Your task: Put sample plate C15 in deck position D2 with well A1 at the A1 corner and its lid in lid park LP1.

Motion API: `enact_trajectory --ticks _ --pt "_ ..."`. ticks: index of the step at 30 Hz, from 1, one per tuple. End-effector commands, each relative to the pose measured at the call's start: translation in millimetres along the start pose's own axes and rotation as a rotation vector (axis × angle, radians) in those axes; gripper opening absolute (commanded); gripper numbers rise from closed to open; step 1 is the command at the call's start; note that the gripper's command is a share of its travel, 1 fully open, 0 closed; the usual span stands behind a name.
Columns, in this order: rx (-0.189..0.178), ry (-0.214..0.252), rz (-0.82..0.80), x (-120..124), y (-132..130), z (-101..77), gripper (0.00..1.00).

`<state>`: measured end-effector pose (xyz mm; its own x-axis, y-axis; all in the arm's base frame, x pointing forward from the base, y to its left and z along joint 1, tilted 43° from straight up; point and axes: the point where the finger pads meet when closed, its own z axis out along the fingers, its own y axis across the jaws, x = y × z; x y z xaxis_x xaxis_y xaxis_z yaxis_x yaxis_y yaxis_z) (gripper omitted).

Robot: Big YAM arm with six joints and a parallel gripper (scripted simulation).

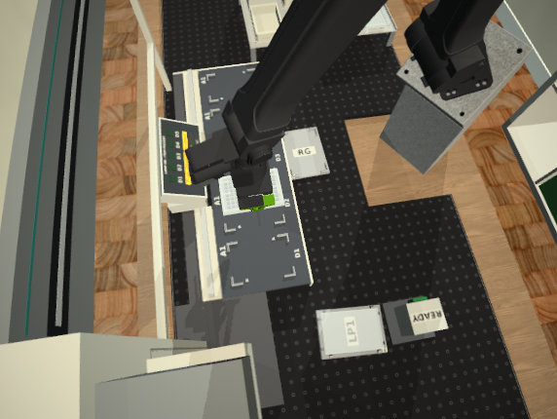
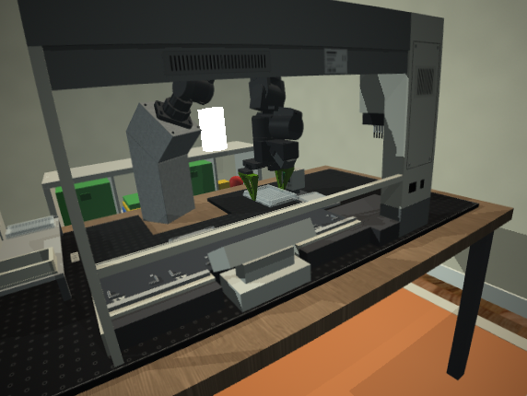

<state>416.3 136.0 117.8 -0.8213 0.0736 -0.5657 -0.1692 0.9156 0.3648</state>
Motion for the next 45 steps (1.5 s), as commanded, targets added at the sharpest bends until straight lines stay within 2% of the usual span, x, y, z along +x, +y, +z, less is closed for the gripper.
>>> enact_trajectory --ticks 1,12,14,15,17,29,31,32,34,45 --pt "-0.013 -0.036 -0.003 -17.4 9.1 4.0 0.00" --pt "-0.013 -0.033 -0.002 -18.2 9.5 23.0 0.00" --pt "-0.013 -0.033 -0.002 -18.2 9.5 23.0 0.00" --pt "-0.012 -0.054 0.001 -25.0 7.9 17.9 0.00" --pt "-0.011 -0.033 -0.001 -19.1 8.8 28.0 0.00" --pt "-0.012 -0.030 -0.001 -17.4 9.5 48.9 0.00" --pt "-0.012 -0.030 -0.001 -17.4 9.5 48.9 0.00" --pt "-0.010 -0.049 0.003 -24.2 7.2 44.2 0.00" --pt "-0.010 -0.030 0.002 -18.5 8.0 53.6 0.00" --pt "-0.012 -0.026 0.000 -16.1 9.3 72.8 0.00"
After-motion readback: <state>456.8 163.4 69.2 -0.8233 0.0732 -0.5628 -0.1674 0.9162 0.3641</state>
